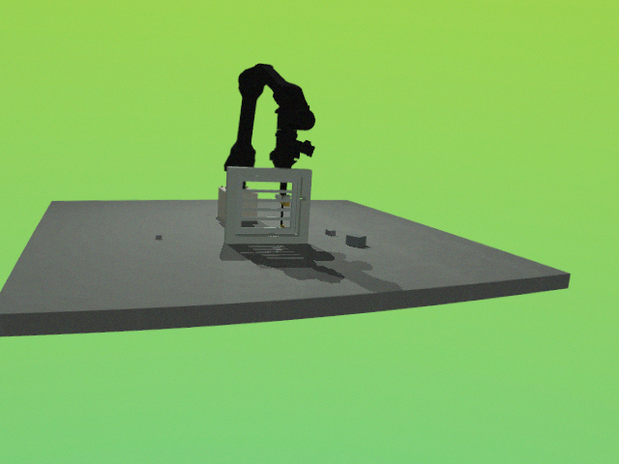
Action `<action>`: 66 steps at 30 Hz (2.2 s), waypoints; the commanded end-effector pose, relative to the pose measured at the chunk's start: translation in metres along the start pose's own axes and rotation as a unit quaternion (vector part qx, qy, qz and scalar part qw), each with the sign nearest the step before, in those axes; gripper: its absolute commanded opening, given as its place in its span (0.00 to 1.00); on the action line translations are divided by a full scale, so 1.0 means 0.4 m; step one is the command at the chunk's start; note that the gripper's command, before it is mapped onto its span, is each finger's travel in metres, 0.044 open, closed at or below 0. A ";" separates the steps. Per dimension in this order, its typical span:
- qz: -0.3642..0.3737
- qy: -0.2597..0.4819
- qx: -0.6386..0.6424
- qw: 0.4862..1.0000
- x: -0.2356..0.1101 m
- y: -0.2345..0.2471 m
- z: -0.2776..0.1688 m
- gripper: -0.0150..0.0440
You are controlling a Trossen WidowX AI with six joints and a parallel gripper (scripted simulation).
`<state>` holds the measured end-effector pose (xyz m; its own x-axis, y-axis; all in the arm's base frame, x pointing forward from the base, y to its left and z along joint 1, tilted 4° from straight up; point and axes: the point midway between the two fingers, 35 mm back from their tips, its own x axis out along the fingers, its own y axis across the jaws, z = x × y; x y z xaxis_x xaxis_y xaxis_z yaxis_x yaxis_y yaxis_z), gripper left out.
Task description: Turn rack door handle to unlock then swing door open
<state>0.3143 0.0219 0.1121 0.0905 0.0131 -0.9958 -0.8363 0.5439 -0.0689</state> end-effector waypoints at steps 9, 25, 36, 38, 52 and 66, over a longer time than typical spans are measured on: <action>0.001 0.003 -0.295 0.955 0.004 0.000 -0.003 0.29; 0.001 0.003 -0.353 0.936 0.004 0.000 -0.003 0.38; 0.001 0.003 -0.338 0.941 0.004 0.000 -0.003 0.75; 0.001 0.003 -0.295 0.956 0.004 0.000 -0.003 0.75; -0.001 0.003 0.048 0.999 0.003 0.000 -0.003 0.75; -0.001 0.002 0.384 0.923 0.003 0.000 -0.003 0.75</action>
<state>0.3137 0.0216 0.1111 0.0877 0.0129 -0.9961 -0.3537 0.9351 -0.0191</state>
